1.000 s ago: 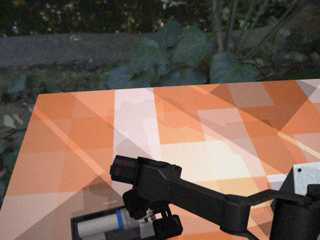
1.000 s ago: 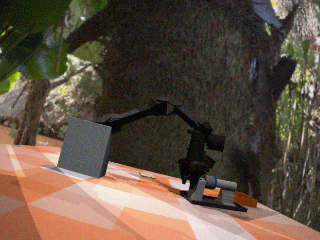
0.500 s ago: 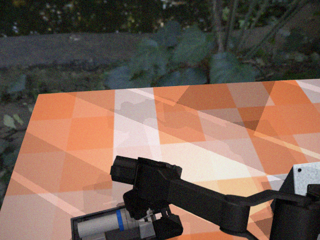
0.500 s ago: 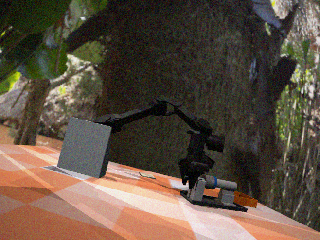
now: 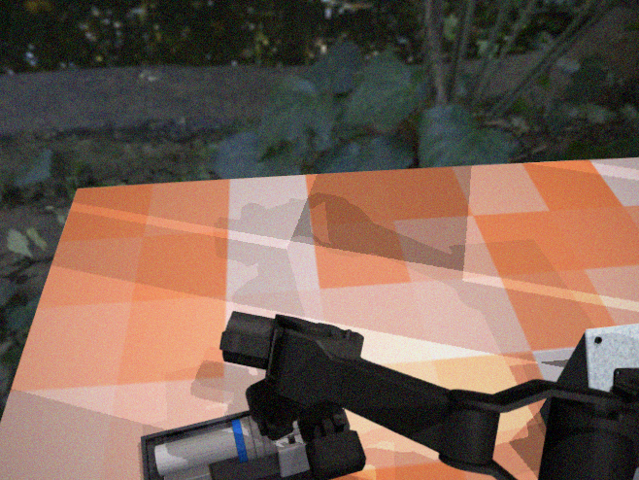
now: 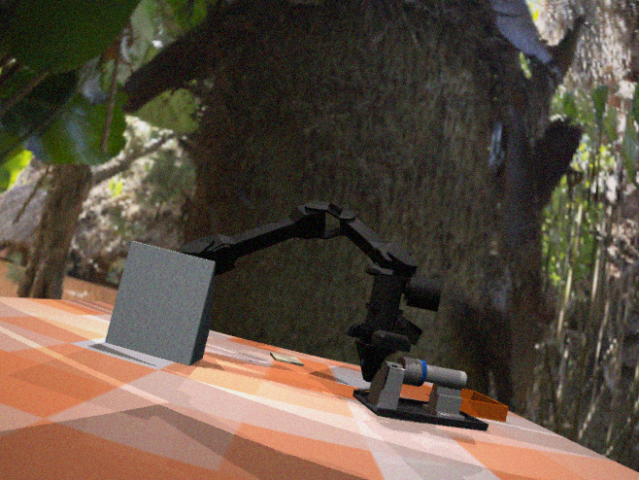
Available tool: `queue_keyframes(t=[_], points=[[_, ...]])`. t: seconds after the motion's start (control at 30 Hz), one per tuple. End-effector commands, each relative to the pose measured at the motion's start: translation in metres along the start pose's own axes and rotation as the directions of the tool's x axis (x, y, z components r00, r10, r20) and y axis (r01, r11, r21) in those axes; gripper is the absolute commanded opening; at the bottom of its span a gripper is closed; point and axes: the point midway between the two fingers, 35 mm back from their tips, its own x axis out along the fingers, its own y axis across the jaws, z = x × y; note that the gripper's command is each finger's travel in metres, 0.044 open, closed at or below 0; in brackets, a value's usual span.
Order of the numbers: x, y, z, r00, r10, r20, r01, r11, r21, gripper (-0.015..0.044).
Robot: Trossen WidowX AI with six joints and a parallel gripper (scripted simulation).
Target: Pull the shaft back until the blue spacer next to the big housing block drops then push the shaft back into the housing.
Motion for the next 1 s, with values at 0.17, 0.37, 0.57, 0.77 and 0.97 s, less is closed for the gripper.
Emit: queue_keyframes(t=[0.17, 0.37, 0.57, 0.77, 0.97], points=[[0.000, 0.000, -0.003, 1.000, 0.001, 0.001, -0.001, 1.000, 0.001, 0.0000], [0.000, -0.001, -0.007, 1.000, 0.001, 0.001, -0.001, 1.000, 0.001, 0.0000], [0.000, -0.001, -0.011, 1.000, 0.001, 0.000, -0.001, 1.000, 0.002, 0.0000], [0.000, -0.001, -0.015, 1.000, 0.001, 0.000, -0.001, 1.000, 0.002, 0.0000], [0.000, -0.001, -0.016, 1.000, 0.001, 0.000, -0.001, 1.000, 0.002, 0.0000]])
